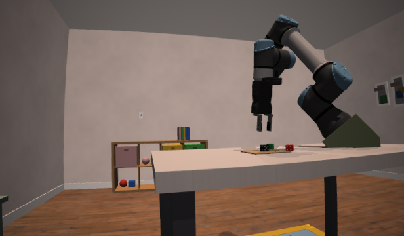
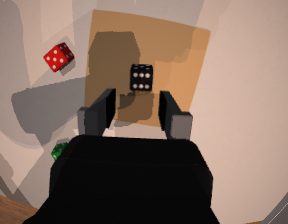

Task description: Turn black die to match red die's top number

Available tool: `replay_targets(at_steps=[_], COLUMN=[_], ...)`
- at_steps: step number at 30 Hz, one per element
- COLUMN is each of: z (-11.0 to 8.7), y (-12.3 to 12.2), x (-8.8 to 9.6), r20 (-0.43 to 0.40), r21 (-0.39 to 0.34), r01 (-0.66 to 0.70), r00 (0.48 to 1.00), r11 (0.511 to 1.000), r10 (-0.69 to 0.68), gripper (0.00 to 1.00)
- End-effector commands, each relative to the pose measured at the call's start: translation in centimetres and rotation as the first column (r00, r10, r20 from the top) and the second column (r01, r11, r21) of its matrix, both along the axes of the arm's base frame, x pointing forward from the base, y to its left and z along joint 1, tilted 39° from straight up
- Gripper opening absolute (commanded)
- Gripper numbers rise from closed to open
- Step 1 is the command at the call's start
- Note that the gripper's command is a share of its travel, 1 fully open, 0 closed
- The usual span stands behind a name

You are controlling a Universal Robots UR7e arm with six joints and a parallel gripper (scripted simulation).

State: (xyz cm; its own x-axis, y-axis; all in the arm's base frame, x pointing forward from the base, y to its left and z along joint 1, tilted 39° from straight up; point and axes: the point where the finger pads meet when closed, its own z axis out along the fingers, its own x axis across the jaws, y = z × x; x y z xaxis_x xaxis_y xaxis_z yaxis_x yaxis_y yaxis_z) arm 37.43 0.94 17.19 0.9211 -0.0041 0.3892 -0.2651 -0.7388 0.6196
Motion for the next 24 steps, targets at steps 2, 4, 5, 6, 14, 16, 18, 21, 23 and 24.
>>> replay_targets(at_steps=[2,4,5,6,14,16,18,21,23,24], z=[0.06,0.11,0.12,0.13,0.07,0.0,0.0,-0.12,-0.21,-0.24], y=[0.11,0.17,0.18,0.19,0.18,0.15,0.15,0.11,0.08,0.08], x=[0.08,0.12,0.14,0.14,0.11,0.06,0.06,-0.02,-0.07,-0.09], r20=[0.003,0.006,0.007,0.008,0.006,0.004,0.004,0.001,-0.001,-0.001], r21=[-0.048,-0.062,-0.066,-0.068,-0.077,-0.087,-0.087,-0.11,-0.13,-0.142], r01=[0.021,0.024,0.024,0.025,0.032,0.04,0.04,0.057,0.07,0.077], r00=[1.0,1.0,1.0,1.0,0.999,0.999,0.999,0.998,0.997,0.997], r11=[0.999,0.998,0.998,0.997,0.996,0.995,0.995,0.992,0.989,0.987], r10=[-0.021,-0.023,-0.024,-0.024,-0.032,-0.04,-0.04,-0.058,-0.071,-0.078], gripper=[0.79,0.79,0.79,0.79,0.79,0.79,0.79,0.79,0.79,0.79])
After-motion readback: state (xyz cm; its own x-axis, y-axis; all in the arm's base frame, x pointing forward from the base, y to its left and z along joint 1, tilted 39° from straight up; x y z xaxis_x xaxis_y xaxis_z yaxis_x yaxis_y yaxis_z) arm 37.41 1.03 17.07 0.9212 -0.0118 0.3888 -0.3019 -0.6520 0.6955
